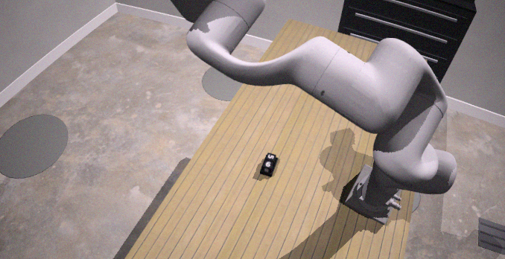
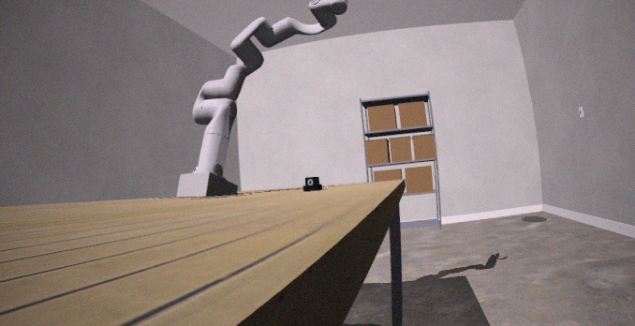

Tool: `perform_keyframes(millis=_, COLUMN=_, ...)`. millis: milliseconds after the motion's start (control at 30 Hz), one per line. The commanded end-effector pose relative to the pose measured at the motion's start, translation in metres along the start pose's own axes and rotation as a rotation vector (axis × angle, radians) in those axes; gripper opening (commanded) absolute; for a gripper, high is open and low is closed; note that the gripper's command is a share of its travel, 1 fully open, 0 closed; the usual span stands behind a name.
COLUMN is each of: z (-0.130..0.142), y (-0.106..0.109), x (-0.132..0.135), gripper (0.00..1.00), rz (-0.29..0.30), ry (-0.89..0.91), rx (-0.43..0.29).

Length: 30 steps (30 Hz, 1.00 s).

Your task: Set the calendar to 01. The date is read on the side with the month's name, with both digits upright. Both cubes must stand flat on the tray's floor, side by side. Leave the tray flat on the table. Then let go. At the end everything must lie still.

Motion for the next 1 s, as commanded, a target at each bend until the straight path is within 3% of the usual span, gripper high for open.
perform_keyframes(millis=0, z=-0.005, y=0.023, x=0.028, gripper=1.0, rz=0.138, ry=0.106, rx=-0.007)
perform_keyframes(millis=67, z=-0.006, y=0.028, x=0.033, gripper=1.0, rz=0.165, ry=0.125, rx=-0.009)
perform_keyframes(millis=333, z=-0.006, y=0.028, x=0.033, gripper=1.0, rz=0.165, ry=0.125, rx=-0.009)
perform_keyframes(millis=367, z=-0.009, y=0.046, x=0.051, gripper=1.0, rz=0.252, ry=0.188, rx=-0.02)
perform_keyframes(millis=400, z=-0.011, y=0.057, x=0.061, gripper=1.0, rz=0.304, ry=0.225, rx=-0.03)
perform_keyframes(millis=500, z=-0.012, y=0.065, x=0.068, gripper=1.0, rz=0.342, ry=0.251, rx=-0.037)
perform_keyframes(millis=733, z=-0.012, y=0.065, x=0.068, gripper=1.0, rz=0.342, ry=0.251, rx=-0.037)
perform_keyframes(millis=767, z=-0.015, y=0.086, x=0.084, gripper=1.0, rz=0.434, ry=0.314, rx=-0.06)
perform_keyframes(millis=800, z=-0.016, y=0.098, x=0.092, gripper=1.0, rz=0.481, ry=0.345, rx=-0.074)
perform_keyframes(millis=867, z=-0.016, y=0.098, x=0.092, gripper=1.0, rz=0.481, ry=0.345, rx=-0.074)
perform_keyframes(millis=900, z=-0.017, y=0.11, x=0.1, gripper=1.0, rz=0.528, ry=0.376, rx=-0.09)
perform_keyframes(millis=967, z=-0.017, y=0.11, x=0.1, gripper=1.0, rz=0.528, ry=0.376, rx=-0.09)
Point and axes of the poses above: the point where the finger pads meet when closed, its own y axis back along the fingers, its own x axis across the jaws, z = x × y, the point moved 6 cm from there along y, back along the fingers, and after that the axes turned 4 degrees about -y, right-handed, at the moved point
